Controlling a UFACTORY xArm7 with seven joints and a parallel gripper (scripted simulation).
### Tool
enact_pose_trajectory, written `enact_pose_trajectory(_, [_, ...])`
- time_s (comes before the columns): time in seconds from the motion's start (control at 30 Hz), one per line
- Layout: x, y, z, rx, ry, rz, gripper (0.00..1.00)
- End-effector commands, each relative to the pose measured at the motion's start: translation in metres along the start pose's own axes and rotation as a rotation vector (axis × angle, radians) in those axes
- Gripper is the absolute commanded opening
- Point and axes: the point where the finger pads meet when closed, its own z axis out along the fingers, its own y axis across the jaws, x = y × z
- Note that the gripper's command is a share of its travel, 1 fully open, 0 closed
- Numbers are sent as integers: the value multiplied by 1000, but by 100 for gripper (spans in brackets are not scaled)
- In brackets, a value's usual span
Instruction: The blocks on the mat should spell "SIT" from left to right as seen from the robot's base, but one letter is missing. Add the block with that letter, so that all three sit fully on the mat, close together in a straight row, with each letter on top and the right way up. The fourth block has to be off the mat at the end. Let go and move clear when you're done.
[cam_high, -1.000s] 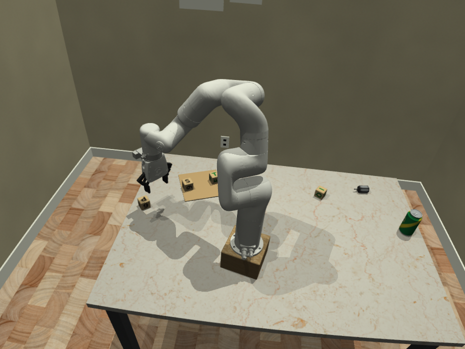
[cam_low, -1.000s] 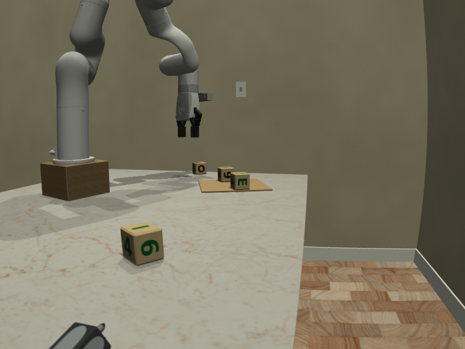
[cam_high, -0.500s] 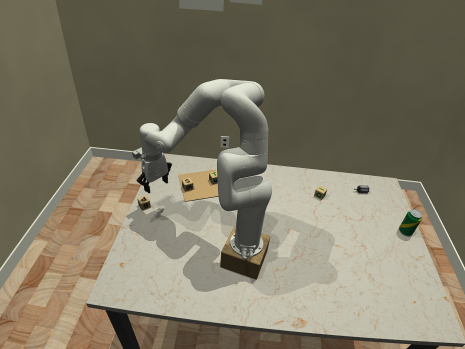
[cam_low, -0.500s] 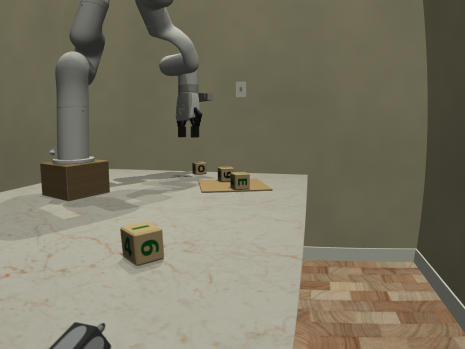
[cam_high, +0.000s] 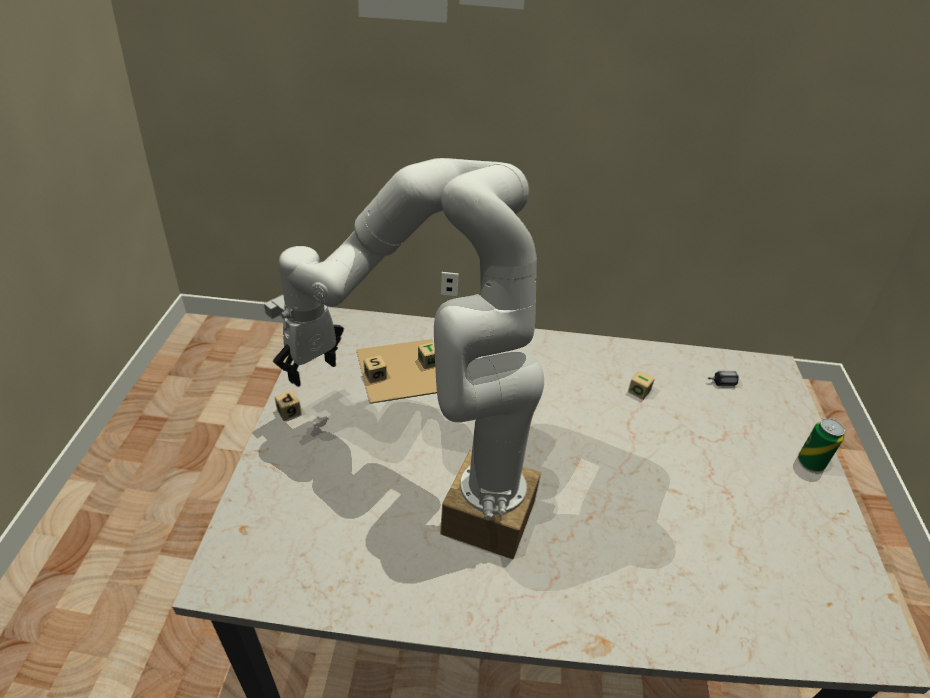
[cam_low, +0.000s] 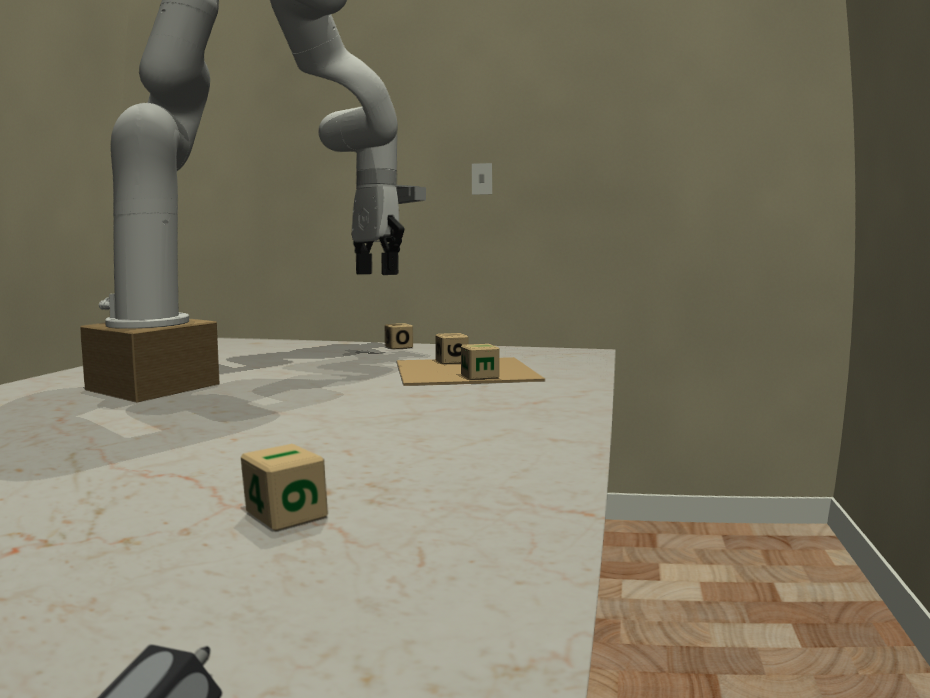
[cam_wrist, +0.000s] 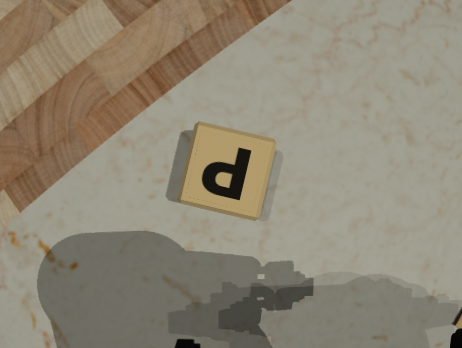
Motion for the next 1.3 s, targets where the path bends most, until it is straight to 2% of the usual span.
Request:
enact_pose_trajectory(0.0, [2,0,-1,0,4,0,100])
enact_pose_trajectory(0.5, [2,4,-1,0,4,0,100])
enact_pose_trajectory(0.57, [2,29,-1,-1,2,-1,100])
enact_pose_trajectory(0.63, [1,68,-1,-1,1,-2,100])
enact_pose_trajectory(0.83, [-13,149,-2,-1,0,-2,100])
enact_pose_trajectory(0.87, [-17,162,-3,-1,0,-2,100])
enact_pose_trajectory(0.93, [-17,162,-3,-1,0,-2,100])
enact_pose_trajectory(1.03, [-35,212,-4,0,3,-1,100])
enact_pose_trajectory(1.1, [-40,223,-4,0,4,0,100])
enact_pose_trajectory(1.27, [-41,224,-4,0,4,0,100])
